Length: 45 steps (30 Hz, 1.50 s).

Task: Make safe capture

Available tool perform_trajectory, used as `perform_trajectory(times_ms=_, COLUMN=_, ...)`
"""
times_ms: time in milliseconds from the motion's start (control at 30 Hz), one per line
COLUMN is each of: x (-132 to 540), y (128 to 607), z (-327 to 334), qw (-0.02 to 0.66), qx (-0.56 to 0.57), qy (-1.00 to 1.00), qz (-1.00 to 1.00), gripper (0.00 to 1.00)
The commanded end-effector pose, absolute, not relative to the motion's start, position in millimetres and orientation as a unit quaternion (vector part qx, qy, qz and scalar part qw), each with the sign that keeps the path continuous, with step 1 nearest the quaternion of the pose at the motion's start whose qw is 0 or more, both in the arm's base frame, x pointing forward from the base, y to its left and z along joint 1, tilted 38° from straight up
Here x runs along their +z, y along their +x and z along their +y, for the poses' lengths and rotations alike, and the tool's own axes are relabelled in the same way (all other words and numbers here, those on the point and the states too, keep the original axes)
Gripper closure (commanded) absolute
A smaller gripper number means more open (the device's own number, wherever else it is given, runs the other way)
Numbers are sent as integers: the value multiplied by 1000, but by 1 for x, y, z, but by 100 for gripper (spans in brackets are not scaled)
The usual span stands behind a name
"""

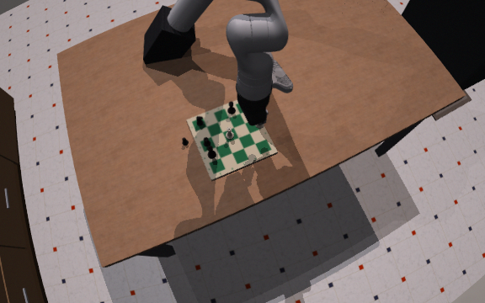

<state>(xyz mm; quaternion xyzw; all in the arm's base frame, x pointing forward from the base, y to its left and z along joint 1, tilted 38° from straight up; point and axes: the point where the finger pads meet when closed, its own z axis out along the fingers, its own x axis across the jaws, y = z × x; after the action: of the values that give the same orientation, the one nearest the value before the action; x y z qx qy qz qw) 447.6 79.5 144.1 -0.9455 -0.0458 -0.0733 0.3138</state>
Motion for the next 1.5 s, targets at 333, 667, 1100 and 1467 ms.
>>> perform_trajectory(times_ms=333, x=107, y=449, z=110, qw=316, qx=-70, qy=-945, qz=-48, gripper=100)
perform_trajectory(times_ms=667, x=78, y=453, z=131, qw=316, qx=-70, qy=-945, qz=-48, gripper=100)
perform_trajectory(times_ms=1100, x=75, y=453, z=133, qw=316, qx=-70, qy=-945, qz=-48, gripper=100)
perform_trajectory(times_ms=1467, x=75, y=453, z=133, qw=316, qx=-70, qy=-945, qz=-48, gripper=100)
